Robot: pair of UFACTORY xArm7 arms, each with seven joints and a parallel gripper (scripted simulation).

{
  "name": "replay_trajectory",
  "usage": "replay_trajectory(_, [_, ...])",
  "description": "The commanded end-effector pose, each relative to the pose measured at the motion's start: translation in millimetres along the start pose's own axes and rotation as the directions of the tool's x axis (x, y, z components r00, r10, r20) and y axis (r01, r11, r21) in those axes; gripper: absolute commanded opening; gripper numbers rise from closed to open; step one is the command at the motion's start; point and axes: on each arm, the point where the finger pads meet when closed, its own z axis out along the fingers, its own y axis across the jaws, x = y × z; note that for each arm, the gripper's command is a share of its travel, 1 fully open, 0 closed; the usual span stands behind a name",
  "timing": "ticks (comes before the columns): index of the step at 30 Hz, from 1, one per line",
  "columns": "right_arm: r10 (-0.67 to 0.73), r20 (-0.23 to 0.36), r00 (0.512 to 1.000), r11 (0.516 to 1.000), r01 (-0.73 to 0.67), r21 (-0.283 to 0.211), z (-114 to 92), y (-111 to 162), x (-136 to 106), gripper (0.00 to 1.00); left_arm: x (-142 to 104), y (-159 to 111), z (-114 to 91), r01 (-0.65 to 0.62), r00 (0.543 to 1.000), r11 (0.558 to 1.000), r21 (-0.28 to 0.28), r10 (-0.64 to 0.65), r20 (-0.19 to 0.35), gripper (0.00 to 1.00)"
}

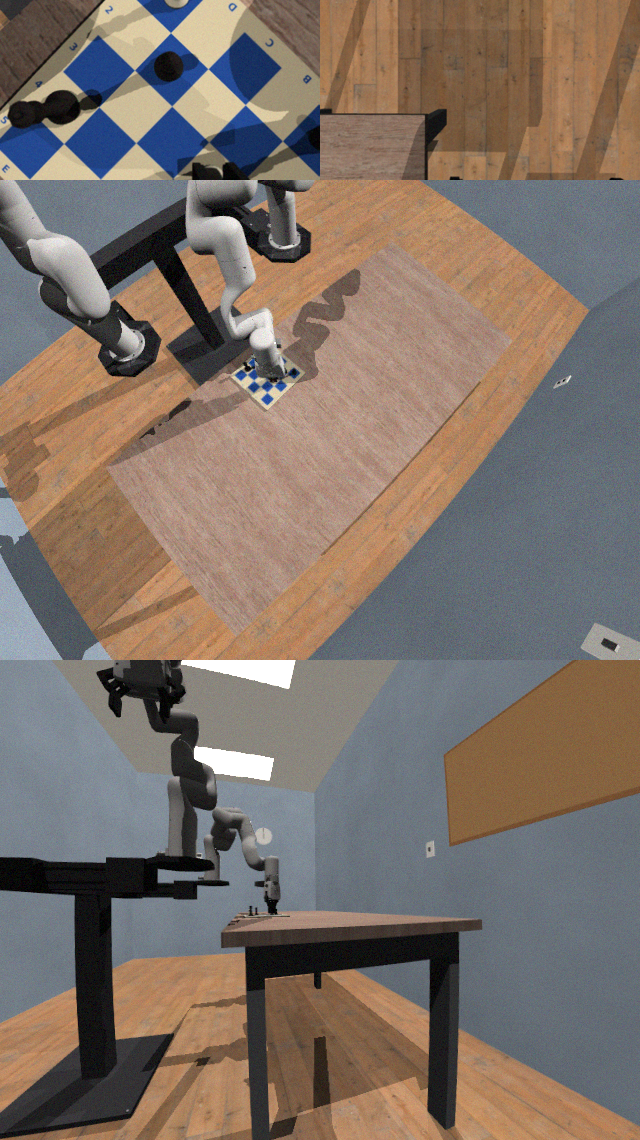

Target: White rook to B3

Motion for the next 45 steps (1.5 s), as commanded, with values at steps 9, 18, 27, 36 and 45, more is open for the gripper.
replay_trajectory(9, [0.0,-0.005,1.0,1.0,0.0,0.001,-2,0,1,1.0,-2,0,-2,0.0,1.0,1.0,0.001,0.0,0.005,0.0])
replay_trajectory(18, [0.0,-0.005,1.0,1.0,0.0,0.001,-2,0,1,1.0,-2,0,-2,0.0,1.0,1.0,0.001,0.0,0.005,0.15])
replay_trajectory(27, [0.0,-0.005,1.0,1.0,0.0,0.001,-2,0,1,1.0,-2,0,-2,0.0,1.0,1.0,0.001,0.0,0.005,0.39])
replay_trajectory(36, [0.0,-0.005,1.0,1.0,0.0,0.001,-2,0,1,1.0,-2,0,-2,0.0,1.0,1.0,0.001,0.0,0.005,0.39])
replay_trajectory(45, [0.0,-0.005,1.0,1.0,0.0,0.001,-2,0,1,1.0,-2,0,-16,0.0,1.0,1.0,0.001,0.0,0.005,0.39])
